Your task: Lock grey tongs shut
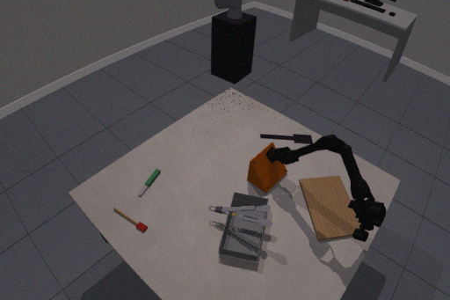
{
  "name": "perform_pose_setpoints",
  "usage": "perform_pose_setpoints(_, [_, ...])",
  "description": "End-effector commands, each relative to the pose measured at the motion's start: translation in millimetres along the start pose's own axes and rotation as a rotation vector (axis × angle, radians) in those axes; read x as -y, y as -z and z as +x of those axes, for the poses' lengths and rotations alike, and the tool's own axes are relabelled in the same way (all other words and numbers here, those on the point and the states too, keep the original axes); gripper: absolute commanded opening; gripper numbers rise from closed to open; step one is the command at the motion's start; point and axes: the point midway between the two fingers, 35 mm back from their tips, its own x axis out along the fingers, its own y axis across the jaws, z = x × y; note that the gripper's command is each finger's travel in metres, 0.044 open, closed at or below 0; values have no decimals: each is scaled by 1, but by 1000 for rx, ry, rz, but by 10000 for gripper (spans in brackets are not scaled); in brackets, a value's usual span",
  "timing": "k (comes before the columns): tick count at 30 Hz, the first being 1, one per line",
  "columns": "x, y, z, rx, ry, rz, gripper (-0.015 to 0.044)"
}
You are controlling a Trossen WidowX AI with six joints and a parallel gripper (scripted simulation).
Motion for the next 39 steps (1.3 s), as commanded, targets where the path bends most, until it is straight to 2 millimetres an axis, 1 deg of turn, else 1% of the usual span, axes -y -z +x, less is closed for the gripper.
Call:
perform_pose_setpoints(1, [67,33,-20,-65,192,149,-150])
perform_pose_setpoints(6, [125,64,-54,-105,368,298,-150])
perform_pose_setpoints(11, [176,100,-95,-139,520,459,-150])
perform_pose_setpoints(16, [215,142,-141,-167,659,649,-150])
perform_pose_setpoints(19, [232,165,-176,-156,757,779,-150])
perform_pose_setpoints(22, [245,188,-213,-132,848,918,-150])
perform_pose_setpoints(25, [253,211,-244,-119,924,1034,-150])
perform_pose_setpoints(27, [256,227,-268,-102,970,1121,-150])
perform_pose_setpoints(28, [260,235,-278,-86,994,1155,-150])
perform_pose_setpoints(30, [263,249,-295,-66,1027,1242,-150])
perform_pose_setpoints(32, [265,251,-302,-59,1038,1247,-150])
perform_pose_setpoints(34, [264,258,-311,-46,1055,1289,-150])
perform_pose_setpoints(36, [263,272,-325,-32,1079,1363,-150])
perform_pose_setpoints(39, [255,296,-350,-10,1121,1492,-150])
